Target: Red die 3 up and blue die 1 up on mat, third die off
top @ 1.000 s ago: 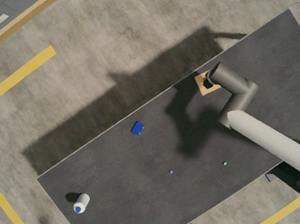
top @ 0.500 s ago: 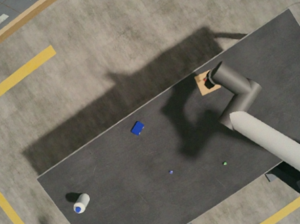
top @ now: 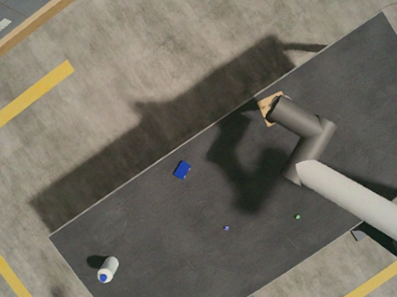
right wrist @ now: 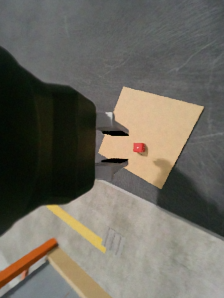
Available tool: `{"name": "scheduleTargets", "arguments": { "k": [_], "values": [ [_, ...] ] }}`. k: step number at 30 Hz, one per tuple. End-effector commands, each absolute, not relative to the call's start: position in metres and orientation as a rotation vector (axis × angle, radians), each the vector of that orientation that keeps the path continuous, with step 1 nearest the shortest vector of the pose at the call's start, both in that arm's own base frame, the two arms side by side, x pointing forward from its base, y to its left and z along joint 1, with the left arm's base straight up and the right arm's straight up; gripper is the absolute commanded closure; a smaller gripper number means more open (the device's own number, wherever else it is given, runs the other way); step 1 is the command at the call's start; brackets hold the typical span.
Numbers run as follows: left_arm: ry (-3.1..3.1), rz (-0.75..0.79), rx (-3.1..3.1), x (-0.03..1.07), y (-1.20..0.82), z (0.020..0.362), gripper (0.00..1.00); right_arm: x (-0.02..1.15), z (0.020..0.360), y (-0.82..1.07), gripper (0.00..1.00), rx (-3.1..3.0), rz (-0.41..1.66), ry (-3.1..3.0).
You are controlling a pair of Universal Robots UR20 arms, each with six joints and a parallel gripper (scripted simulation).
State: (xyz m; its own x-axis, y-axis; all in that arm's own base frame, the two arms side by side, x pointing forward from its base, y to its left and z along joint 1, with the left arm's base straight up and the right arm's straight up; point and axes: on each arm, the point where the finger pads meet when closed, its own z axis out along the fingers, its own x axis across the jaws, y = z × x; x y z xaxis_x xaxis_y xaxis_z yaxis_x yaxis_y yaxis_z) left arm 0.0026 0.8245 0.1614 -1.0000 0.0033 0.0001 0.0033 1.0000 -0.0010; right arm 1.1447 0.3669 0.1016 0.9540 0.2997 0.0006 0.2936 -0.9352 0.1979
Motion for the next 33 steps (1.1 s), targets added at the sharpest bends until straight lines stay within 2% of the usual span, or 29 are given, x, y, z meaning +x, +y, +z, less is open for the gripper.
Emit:
{"name": "scheduleTargets", "arguments": {
  "k": [1,33],
  "values": [
    [-3.142,0.000,-0.005,0.0027,0.8249,0.1620,0.00,1.1444,0.1013,0.3691,0.36,2.849,0.057,0.434],
    [-3.142,0.000,-0.005,0.0027,0.8249,0.1620,0.00,1.1419,0.0965,0.3772,0.36,2.334,0.147,0.355]
  ]
}}
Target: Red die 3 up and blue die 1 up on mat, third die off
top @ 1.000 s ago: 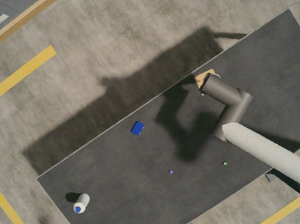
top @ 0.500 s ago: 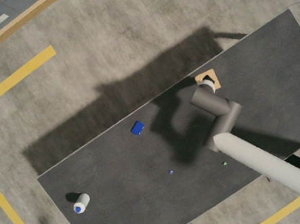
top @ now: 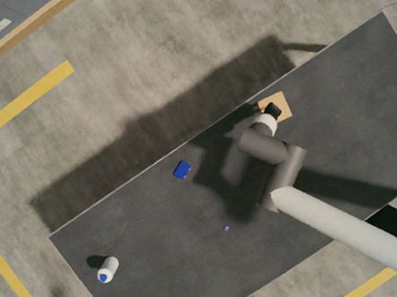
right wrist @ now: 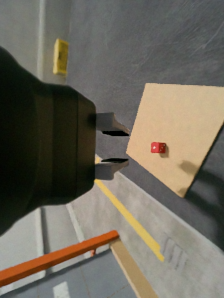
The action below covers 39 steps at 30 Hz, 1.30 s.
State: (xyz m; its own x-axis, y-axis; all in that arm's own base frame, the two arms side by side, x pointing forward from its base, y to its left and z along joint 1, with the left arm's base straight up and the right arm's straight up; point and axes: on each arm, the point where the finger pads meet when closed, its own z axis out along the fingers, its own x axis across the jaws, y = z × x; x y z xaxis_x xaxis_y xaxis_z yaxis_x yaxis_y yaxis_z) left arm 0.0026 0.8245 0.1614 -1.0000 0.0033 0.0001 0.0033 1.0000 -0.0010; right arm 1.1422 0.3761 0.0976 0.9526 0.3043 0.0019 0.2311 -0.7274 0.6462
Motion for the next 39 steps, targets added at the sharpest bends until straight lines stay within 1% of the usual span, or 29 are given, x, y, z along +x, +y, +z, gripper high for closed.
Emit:
{"name": "scheduleTargets", "arguments": {
  "k": [1,28,39],
  "values": [
    [-3.142,0.000,-0.005,0.003,0.825,0.162,0.00,1.142,0.096,0.378,0.36,2.334,0.147,0.355],
    [-3.142,0.000,-0.005,0.003,0.825,0.162,0.00,1.142,0.091,0.378,0.36,2.334,0.147,0.355],
    [-3.142,0.000,-0.005,0.003,0.825,0.162,0.00,1.142,0.076,0.378,0.36,2.334,0.147,0.355]
  ]
}}
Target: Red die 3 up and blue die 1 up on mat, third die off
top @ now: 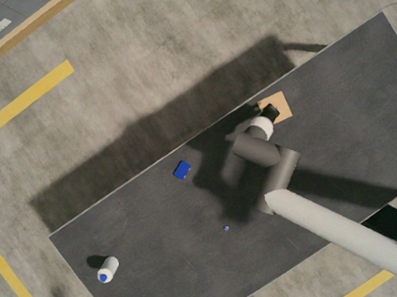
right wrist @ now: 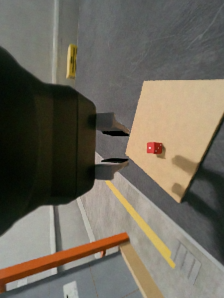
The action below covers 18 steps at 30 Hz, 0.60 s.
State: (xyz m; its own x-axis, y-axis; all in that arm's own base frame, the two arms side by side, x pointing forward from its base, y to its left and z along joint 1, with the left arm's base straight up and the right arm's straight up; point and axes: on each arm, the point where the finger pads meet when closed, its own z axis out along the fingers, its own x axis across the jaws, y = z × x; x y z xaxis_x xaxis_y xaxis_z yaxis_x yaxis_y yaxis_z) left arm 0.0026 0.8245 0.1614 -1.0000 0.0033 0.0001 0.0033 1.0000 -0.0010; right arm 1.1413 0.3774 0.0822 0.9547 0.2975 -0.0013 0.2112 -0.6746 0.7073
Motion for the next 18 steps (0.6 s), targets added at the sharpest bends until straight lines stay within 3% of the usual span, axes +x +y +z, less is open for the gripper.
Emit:
{"name": "scheduleTargets", "arguments": {
  "k": [1,18],
  "values": [
    [-3.142,0.000,-0.005,0.003,0.825,0.162,0.00,1.142,0.074,0.378,0.36,2.334,0.147,0.355],
    [-3.142,0.000,-0.005,0.003,0.825,0.162,0.00,1.142,0.045,0.378,0.36,2.334,0.147,0.355]
  ]
}}
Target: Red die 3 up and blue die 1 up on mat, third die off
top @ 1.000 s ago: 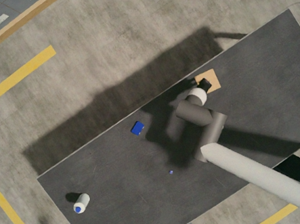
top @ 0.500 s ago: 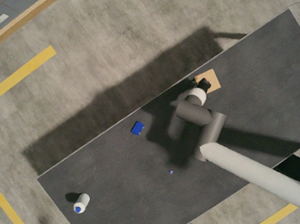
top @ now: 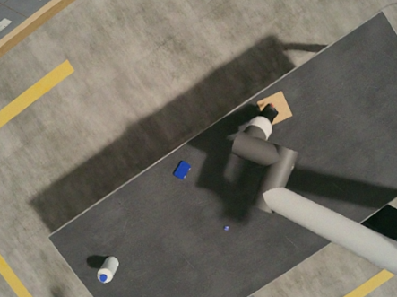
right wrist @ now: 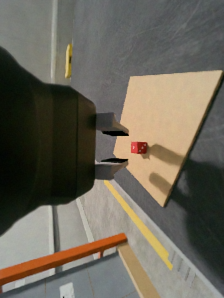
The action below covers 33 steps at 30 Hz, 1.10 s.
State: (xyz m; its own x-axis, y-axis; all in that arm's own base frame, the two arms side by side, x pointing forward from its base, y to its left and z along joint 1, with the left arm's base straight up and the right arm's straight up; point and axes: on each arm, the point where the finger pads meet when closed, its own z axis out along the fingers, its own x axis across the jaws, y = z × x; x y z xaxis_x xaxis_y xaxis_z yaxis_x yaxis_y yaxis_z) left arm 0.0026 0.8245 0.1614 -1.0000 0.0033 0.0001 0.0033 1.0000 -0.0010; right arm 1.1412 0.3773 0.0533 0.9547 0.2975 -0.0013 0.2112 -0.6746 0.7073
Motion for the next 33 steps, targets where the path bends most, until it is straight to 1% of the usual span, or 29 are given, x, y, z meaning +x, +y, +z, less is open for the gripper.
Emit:
{"name": "scheduleTargets", "arguments": {
  "k": [1,17,33],
  "values": [
    [-3.142,0.000,-0.005,0.003,0.825,0.162,0.00,1.142,0.044,0.378,0.36,2.334,0.147,0.355],
    [-3.142,0.000,-0.005,0.003,0.825,0.162,0.00,1.142,0.028,0.378,0.36,2.334,0.147,0.355],
    [-3.142,0.000,-0.005,0.003,0.825,0.162,0.00,1.142,0.026,0.378,0.36,2.334,0.147,0.355]
  ]
}}
